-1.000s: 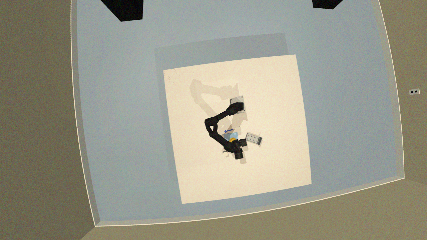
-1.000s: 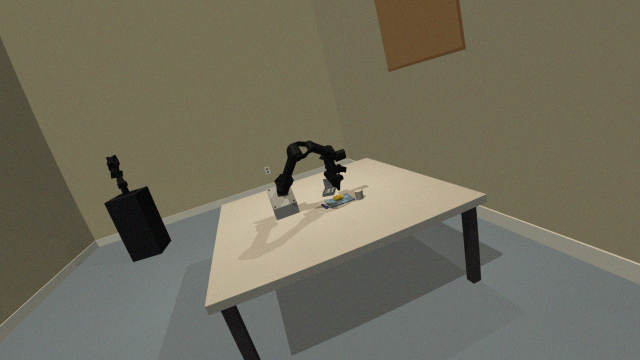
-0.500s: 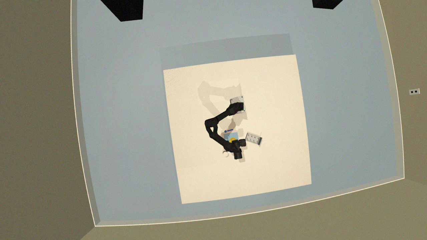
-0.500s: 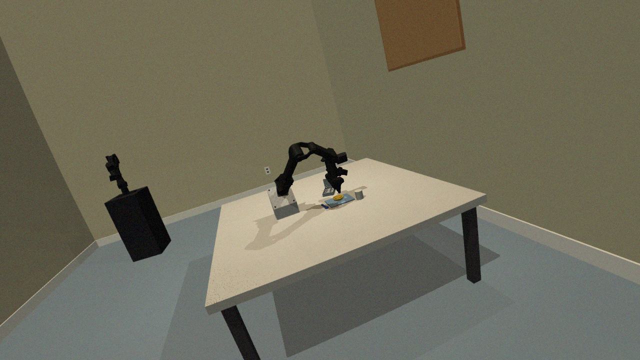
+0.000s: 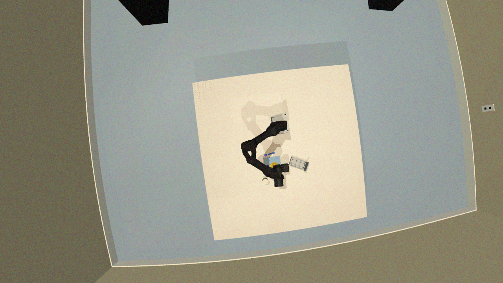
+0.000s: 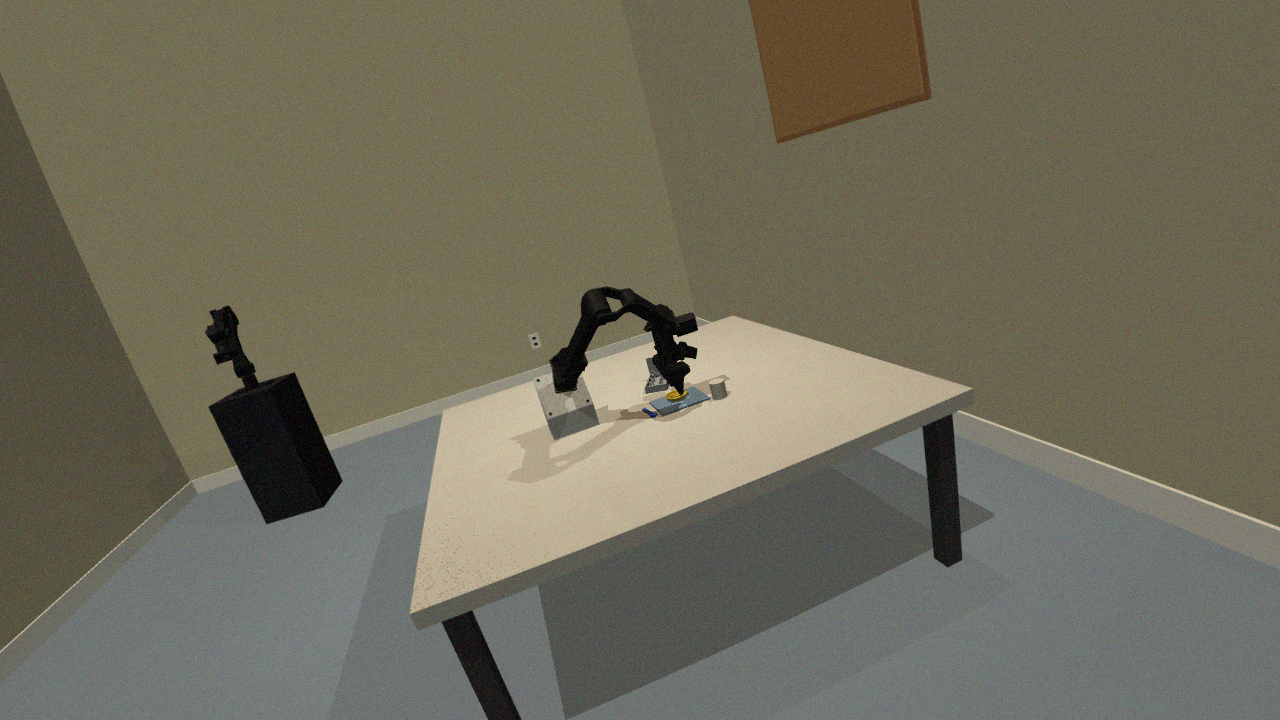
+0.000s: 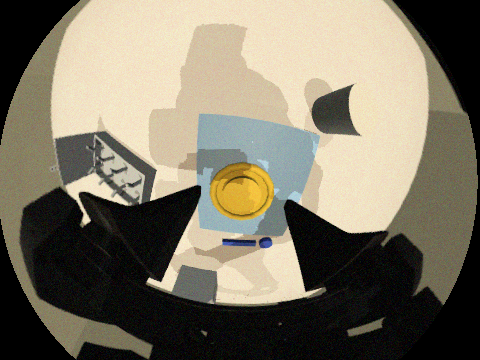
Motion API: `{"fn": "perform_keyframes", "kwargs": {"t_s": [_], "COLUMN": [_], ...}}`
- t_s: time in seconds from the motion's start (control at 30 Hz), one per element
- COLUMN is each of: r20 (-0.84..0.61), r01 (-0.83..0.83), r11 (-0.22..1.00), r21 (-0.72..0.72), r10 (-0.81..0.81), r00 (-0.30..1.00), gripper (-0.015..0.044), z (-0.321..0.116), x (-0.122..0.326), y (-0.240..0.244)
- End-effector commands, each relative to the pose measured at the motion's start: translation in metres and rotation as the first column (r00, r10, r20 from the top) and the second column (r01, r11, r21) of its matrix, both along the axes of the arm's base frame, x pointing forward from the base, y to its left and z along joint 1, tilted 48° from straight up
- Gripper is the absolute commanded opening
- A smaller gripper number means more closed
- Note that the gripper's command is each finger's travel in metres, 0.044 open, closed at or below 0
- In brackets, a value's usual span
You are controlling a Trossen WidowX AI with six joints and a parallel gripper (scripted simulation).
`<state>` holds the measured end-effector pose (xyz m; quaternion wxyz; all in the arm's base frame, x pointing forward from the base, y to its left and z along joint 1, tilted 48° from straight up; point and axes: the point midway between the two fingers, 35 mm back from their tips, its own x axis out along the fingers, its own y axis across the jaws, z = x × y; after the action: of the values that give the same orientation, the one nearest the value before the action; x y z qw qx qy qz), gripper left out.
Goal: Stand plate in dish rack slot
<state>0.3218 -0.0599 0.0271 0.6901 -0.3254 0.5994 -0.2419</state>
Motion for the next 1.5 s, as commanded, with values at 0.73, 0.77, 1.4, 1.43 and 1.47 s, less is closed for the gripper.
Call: {"fn": "perform_keyframes", "kwargs": {"t_s": [0.73,0.77,1.4,1.43,1.47], "r20": [-0.018,-0.018,-0.014,-0.008,-0.003], "r01": [0.003,0.003,-0.001,-0.001,-0.001], "r11": [1.0,1.0,1.0,1.0,1.0], "r21": [-0.01,-0.01,0.012,0.014,0.016], "r10": [-0.003,-0.003,0.001,0.001,0.001], "r00": [1.0,1.0,1.0,1.0,1.0], "gripper": [0.035,0.0343,0.0,0.0,0.0], "z": [-0.018,-0.018,0.009,0.012,0.015], "x": [-0.001,-0.001,0.003,0.003,0.004], "y": [-0.018,-0.018,0.024,0.029,0.033]}}
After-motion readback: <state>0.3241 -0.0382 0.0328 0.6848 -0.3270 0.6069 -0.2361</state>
